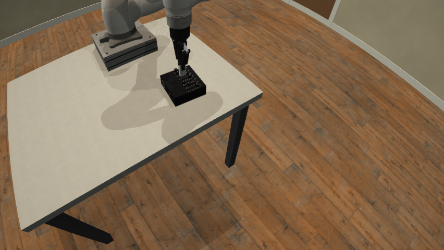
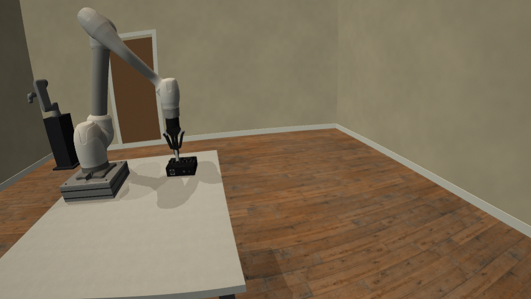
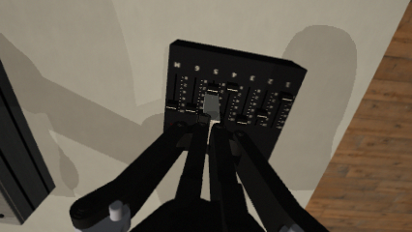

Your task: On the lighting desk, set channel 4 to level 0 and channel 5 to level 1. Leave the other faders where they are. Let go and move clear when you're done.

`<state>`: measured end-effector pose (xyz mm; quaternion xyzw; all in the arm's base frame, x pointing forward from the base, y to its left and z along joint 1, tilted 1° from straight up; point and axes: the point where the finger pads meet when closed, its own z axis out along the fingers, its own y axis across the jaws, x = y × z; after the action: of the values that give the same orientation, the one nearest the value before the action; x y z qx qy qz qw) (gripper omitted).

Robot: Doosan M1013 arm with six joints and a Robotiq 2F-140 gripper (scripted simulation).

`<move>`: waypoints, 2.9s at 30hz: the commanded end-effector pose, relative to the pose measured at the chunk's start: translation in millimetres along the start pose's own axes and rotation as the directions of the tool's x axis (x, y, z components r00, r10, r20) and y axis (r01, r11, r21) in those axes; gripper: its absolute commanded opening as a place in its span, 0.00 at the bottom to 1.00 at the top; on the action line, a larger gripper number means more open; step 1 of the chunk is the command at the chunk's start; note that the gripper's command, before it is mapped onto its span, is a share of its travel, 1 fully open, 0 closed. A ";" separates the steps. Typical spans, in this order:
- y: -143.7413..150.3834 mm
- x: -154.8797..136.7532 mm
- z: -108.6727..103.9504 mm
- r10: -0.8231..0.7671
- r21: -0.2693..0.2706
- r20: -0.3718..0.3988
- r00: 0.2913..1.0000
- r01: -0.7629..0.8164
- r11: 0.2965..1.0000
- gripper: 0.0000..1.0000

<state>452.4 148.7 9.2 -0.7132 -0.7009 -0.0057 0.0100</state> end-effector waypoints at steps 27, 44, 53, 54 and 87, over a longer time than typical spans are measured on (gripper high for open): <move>0.0 0.8 -0.1 0.000 0.000 0.000 1.000 0.000 1.000 0.10; 0.0 -5.0 -0.1 0.000 0.000 0.000 1.000 0.000 1.000 0.10; 0.0 -5.2 -4.0 0.000 0.000 0.000 1.000 0.000 1.000 0.10; 0.0 -5.2 -5.9 0.000 0.000 0.000 1.000 0.000 1.000 0.10; 0.0 -5.2 -40.6 0.000 0.000 0.000 1.000 0.000 1.000 1.00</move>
<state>452.6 142.6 49.2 -0.7132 -0.7009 -0.0057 0.0100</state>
